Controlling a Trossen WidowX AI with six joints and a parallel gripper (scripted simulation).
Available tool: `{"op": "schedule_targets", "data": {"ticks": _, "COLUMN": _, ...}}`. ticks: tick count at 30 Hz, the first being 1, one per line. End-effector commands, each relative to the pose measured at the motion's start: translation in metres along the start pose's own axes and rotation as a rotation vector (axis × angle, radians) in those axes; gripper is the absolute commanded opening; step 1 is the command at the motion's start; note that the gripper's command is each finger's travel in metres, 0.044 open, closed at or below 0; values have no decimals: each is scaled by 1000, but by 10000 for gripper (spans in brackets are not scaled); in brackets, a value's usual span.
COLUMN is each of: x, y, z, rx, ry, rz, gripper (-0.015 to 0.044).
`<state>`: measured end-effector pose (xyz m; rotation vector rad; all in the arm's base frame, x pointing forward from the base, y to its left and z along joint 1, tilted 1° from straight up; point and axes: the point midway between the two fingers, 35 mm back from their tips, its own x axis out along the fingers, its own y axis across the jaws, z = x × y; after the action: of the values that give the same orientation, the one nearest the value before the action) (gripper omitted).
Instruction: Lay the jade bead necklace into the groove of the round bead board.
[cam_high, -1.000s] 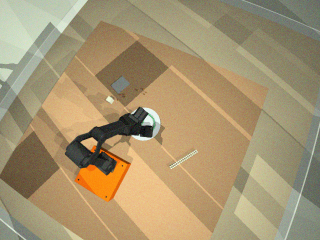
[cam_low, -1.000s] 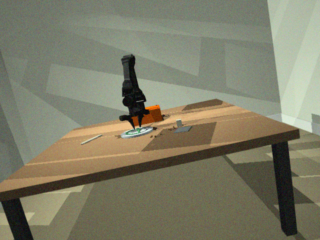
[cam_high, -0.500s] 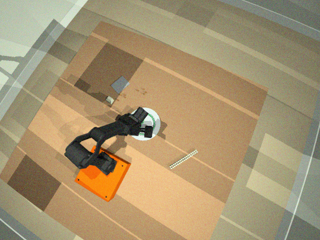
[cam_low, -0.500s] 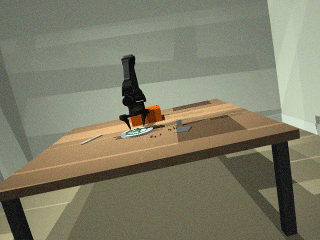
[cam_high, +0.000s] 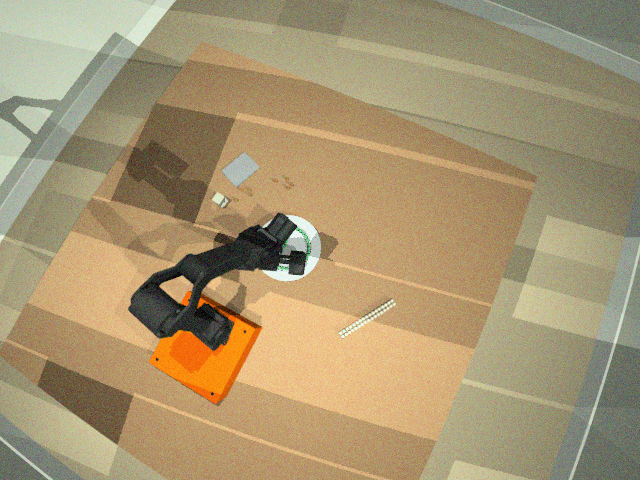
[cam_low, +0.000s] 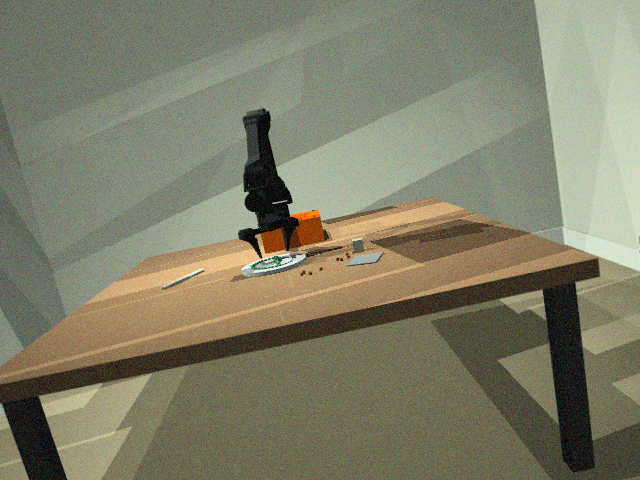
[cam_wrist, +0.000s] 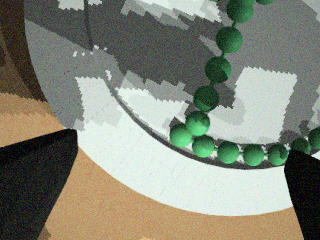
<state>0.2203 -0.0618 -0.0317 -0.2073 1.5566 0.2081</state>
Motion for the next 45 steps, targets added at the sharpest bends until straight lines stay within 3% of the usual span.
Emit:
{"op": "schedule_targets", "data": {"ticks": 1, "x": -5, "y": -6, "z": 17, "rx": 18, "ry": -8, "rz": -1, "gripper": 335}}
{"op": "schedule_targets", "data": {"ticks": 9, "x": -23, "y": -21, "z": 75, "rx": 81, "ry": -13, "rz": -3, "gripper": 125}}
{"op": "schedule_targets", "data": {"ticks": 10, "x": -25, "y": -22, "z": 82, "rx": 89, "ry": -14, "rz": -3, "gripper": 120}}
{"op": "schedule_targets", "data": {"ticks": 16, "x": -34, "y": -27, "z": 112, "rx": 123, "ry": -17, "rz": -2, "gripper": 120}}
{"op": "schedule_targets", "data": {"ticks": 45, "x": 5, "y": -27, "z": 113, "rx": 123, "ry": -17, "rz": -2, "gripper": 120}}
